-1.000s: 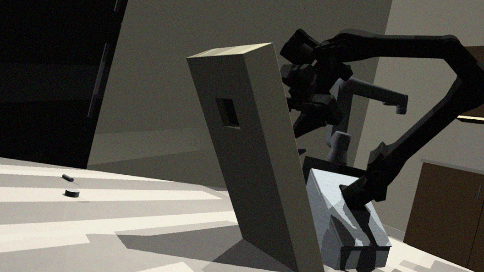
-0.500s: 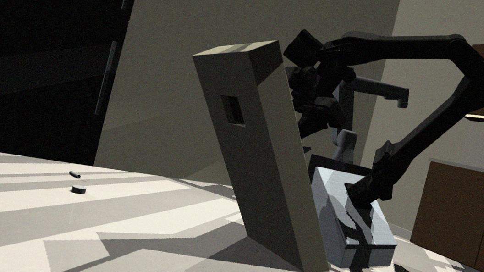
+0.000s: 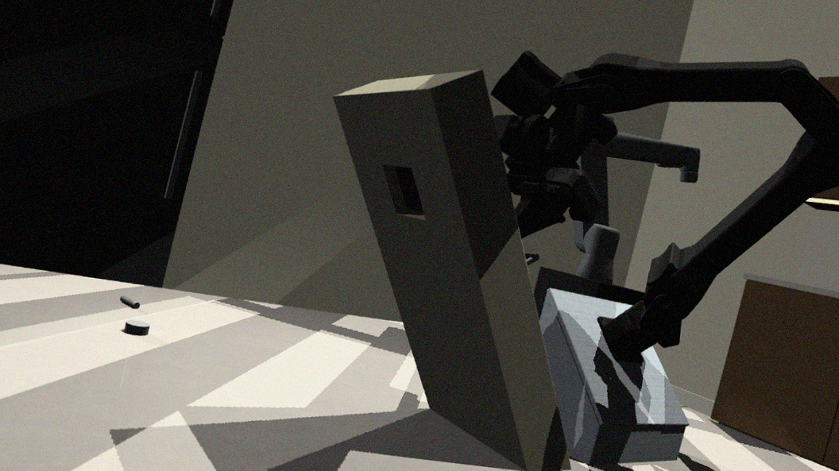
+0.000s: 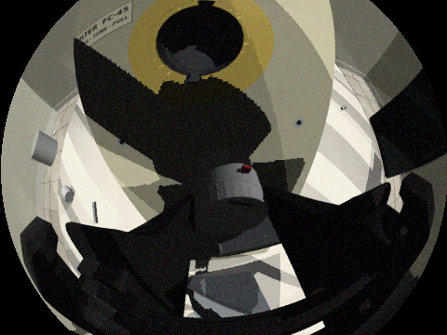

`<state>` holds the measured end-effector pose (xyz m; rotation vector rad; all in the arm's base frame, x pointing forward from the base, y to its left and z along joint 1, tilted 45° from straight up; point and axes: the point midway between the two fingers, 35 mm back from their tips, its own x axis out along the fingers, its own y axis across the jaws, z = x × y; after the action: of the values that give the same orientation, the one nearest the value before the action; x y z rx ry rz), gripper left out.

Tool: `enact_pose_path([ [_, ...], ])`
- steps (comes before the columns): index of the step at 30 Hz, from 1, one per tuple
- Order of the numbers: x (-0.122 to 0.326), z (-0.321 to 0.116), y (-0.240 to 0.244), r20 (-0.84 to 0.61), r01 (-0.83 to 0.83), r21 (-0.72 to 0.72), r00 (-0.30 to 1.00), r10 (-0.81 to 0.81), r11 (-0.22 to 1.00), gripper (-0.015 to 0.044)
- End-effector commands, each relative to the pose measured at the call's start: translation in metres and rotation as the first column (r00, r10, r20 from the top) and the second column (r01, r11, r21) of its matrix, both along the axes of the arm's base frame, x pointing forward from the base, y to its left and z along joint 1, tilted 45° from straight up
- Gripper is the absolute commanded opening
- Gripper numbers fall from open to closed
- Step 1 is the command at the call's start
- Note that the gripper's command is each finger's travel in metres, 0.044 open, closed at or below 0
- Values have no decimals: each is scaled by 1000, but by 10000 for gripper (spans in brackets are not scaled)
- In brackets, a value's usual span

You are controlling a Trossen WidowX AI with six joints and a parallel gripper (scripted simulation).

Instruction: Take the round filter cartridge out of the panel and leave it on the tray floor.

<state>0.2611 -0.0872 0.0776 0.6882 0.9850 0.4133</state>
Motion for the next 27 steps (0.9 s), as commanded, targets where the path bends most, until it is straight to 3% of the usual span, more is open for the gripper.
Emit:
enact_pose_path([
  [1, 1, 1, -2, 0, -2, -2, 1000, 2, 1000, 53],
  [3, 5, 5, -5, 0, -1, -2, 1000, 1, 1000, 1],
  [12, 13, 17, -17, -1, 0, -1, 1000, 0, 1000, 0],
  [27, -21, 63, -67, -6, 1, -4, 1000, -1, 1000, 0],
])
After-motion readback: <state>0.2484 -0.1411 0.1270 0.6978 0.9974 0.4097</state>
